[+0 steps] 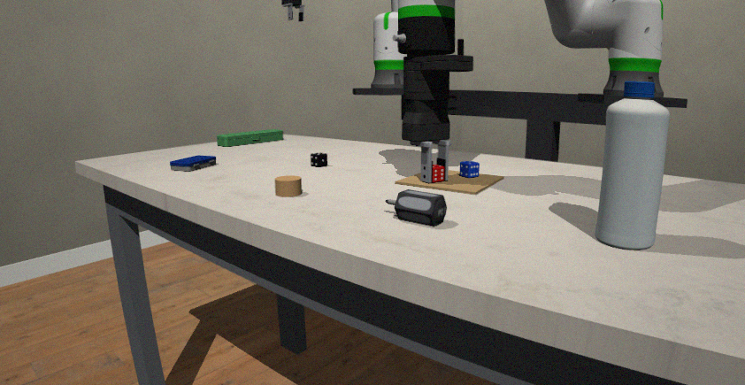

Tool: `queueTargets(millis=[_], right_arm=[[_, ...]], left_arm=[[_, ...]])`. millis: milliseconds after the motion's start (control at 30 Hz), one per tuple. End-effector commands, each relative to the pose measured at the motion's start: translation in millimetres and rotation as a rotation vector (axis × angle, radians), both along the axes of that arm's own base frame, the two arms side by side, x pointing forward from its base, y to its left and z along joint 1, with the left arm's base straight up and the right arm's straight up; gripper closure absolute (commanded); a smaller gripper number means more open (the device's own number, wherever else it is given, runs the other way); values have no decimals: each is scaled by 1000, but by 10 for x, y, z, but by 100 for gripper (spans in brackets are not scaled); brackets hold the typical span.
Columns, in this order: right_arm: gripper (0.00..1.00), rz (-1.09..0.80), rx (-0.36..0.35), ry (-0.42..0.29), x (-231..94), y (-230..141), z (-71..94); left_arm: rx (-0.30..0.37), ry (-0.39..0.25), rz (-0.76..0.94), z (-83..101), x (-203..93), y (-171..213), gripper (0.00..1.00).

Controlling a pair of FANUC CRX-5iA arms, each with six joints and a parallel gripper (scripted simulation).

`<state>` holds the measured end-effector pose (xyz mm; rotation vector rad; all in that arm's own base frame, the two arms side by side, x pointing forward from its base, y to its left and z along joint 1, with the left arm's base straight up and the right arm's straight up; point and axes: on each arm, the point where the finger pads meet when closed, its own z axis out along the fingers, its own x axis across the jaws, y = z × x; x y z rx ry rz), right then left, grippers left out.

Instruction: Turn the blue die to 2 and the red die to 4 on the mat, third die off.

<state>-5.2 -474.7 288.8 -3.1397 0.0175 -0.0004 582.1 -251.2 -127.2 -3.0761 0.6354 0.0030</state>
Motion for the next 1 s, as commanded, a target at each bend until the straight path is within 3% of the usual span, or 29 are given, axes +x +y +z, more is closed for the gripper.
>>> queueTargets(millis=[0,900,967], right_arm=[[0,0,-2,0,-1,-2,8],[0,0,-2,0,-1,-2,8],[0,0,-2,0,-1,-2,8]], left_arm=[[-1,-2,0,10,7,-4,51],[-1,-2,0,10,7,-4,51],[-1,-2,0,10,7,-4,45]])
